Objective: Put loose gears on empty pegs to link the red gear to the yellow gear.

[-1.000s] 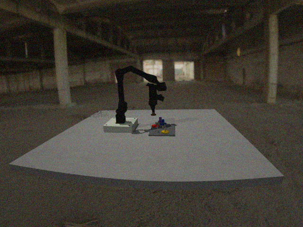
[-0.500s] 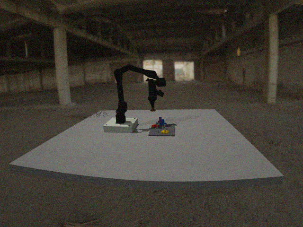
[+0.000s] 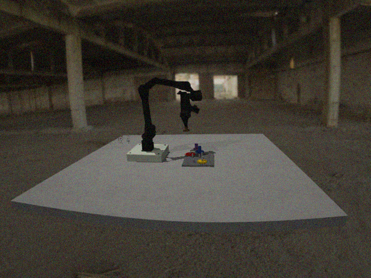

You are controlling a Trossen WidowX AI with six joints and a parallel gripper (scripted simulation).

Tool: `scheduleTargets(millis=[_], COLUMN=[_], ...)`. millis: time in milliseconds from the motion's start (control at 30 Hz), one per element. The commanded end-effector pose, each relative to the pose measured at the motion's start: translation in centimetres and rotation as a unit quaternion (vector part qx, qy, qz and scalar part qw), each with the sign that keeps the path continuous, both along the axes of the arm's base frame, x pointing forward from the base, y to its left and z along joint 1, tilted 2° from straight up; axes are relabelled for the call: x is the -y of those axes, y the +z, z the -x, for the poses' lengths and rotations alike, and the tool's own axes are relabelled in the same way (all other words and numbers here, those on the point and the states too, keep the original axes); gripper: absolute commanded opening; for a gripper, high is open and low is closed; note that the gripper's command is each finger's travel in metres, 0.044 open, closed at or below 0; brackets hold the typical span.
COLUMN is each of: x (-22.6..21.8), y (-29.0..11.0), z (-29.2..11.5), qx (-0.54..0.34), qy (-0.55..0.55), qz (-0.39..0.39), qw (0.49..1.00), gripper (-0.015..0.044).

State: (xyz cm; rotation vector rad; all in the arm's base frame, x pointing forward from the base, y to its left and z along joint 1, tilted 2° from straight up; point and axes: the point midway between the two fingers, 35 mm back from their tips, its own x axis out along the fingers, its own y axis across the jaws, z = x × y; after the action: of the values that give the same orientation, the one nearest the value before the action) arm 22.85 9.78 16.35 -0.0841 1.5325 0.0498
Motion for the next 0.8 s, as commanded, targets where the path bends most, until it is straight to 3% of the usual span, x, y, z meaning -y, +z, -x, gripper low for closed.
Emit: scheduleTargets(millis=[0,767], x=[0.3,4.0], y=[0.1,-2.7], z=[-0.2,-2.8], qx=[0.002,0.003], qy=[-0.001,-0.001], qz=[0.001,0.003], qw=[1.000,1.000], gripper=[0.0000,0.0000])
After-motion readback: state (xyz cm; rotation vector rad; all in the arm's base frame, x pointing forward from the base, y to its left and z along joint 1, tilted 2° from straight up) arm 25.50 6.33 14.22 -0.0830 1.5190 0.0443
